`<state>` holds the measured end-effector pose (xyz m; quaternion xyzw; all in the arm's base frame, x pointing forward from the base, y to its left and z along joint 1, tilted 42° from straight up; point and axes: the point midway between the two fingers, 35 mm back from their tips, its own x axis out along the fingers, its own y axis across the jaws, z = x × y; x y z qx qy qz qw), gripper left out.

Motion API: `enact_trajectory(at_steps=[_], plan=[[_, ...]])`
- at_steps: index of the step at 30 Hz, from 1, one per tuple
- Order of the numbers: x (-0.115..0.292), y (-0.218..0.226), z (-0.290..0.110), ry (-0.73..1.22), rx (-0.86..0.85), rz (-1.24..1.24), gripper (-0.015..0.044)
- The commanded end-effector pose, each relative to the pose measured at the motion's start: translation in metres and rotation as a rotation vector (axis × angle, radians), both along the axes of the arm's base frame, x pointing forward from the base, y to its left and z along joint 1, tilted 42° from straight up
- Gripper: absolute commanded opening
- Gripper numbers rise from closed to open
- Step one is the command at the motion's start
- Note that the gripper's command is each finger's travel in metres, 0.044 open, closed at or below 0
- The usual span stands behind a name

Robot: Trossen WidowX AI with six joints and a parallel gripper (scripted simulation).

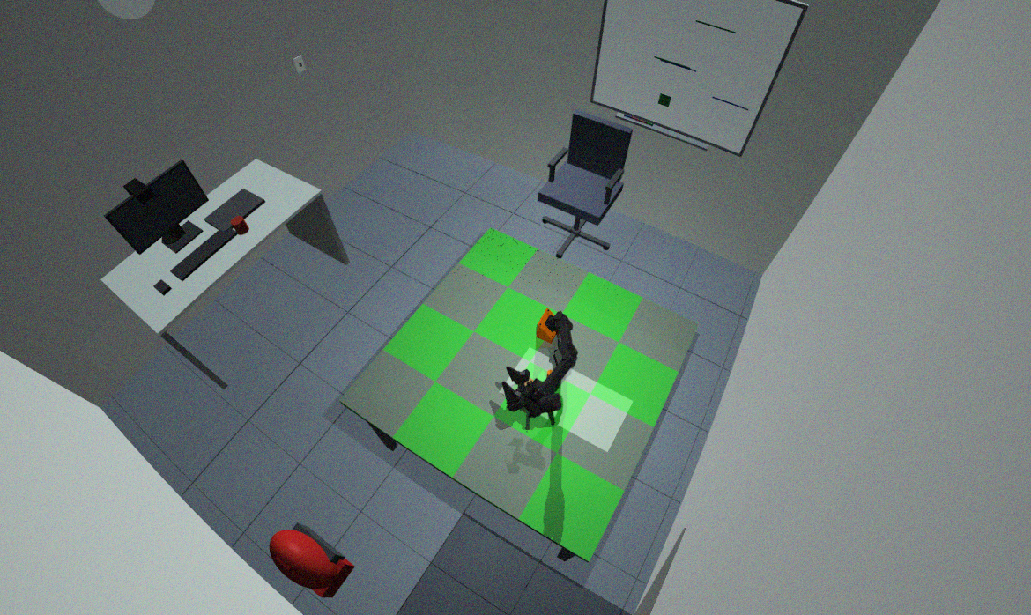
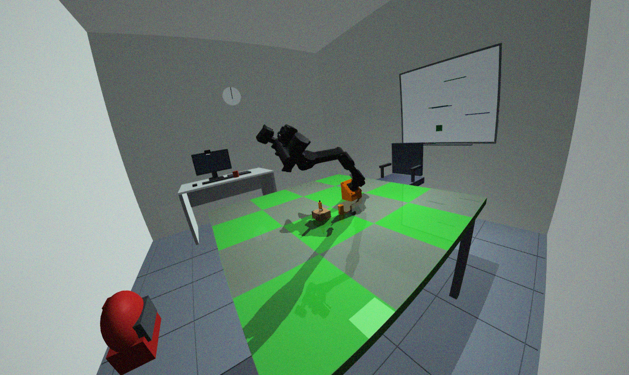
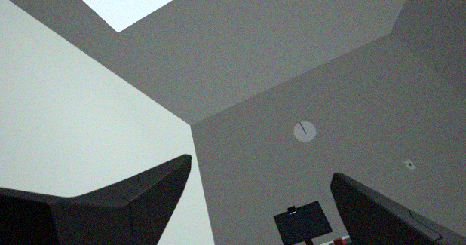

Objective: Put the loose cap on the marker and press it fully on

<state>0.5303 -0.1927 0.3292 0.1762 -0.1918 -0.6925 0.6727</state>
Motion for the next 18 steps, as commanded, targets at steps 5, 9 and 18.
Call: enact_trajectory(at_steps=[5, 9, 18], plan=[[0.014, -0.006, -0.002, 0.258, -0.027, 0.159, 0.0269], [0.026, -0.006, -0.018, 0.546, -0.035, 0.351, 0.0252], [0.013, 0.016, -0.091, 1.122, 0.031, 0.837, 0.0252]])
